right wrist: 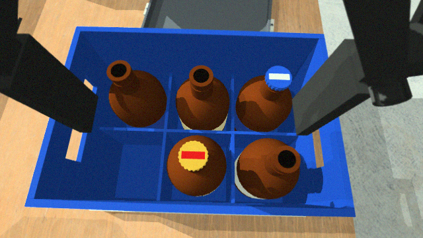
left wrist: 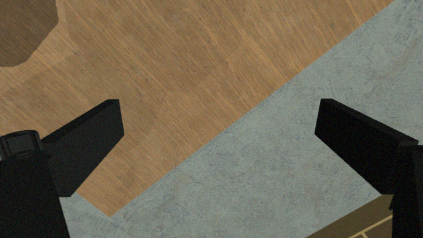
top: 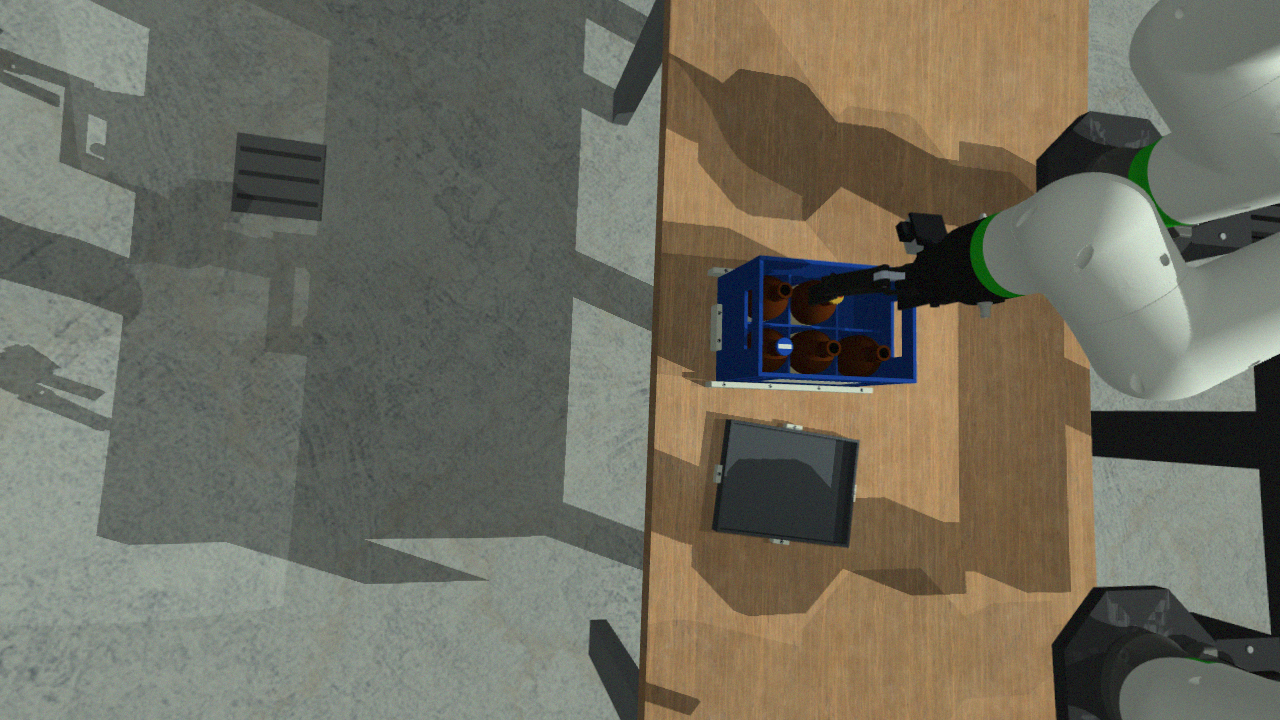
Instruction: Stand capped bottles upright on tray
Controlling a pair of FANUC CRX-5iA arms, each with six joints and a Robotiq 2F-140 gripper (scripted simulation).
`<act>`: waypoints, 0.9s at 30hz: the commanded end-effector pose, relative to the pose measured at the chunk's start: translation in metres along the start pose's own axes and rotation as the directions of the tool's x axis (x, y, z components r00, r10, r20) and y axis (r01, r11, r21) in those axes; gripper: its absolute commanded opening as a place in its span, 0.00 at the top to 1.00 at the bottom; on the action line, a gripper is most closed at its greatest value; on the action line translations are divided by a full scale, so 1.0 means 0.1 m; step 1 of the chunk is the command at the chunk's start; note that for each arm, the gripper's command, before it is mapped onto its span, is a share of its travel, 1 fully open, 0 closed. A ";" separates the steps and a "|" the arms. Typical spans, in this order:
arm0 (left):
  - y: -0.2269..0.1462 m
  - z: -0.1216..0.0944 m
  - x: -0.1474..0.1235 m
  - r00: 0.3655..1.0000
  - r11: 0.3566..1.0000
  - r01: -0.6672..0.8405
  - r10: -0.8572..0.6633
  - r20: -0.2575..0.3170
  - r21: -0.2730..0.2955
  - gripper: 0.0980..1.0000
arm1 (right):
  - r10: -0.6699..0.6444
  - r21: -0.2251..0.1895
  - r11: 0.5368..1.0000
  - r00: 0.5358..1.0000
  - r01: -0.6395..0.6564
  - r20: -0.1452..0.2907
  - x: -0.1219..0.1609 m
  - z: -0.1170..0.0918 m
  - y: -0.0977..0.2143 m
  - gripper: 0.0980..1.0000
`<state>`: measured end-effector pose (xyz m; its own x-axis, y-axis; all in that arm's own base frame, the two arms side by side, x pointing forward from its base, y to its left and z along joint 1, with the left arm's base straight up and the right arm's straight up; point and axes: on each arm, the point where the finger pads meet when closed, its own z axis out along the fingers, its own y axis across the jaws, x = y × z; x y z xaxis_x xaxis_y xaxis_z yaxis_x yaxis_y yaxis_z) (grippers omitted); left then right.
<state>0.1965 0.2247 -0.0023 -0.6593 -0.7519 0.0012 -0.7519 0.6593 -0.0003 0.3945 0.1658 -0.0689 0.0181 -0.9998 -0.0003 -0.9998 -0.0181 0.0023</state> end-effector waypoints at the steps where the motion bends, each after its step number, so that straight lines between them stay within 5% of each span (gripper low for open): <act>1: 0.00 0.00 -0.01 1.000 1.000 0.000 0.000 0.001 0.000 0.00 | 0.000 0.001 1.000 1.000 0.000 0.000 0.00 -0.01 -0.01 0.00; 27: 0.00 0.00 -0.01 1.000 1.000 0.000 0.000 0.001 0.000 0.00 | 0.004 0.002 1.000 1.000 -0.004 0.000 -0.10 -0.01 -0.01 0.00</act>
<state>0.1965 0.2247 -0.0023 -0.6593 -0.7519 0.0012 -0.7519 0.6593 -0.0003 0.3945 0.1695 -0.0689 0.0166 -0.9999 -0.0005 -0.9999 -0.0166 0.0022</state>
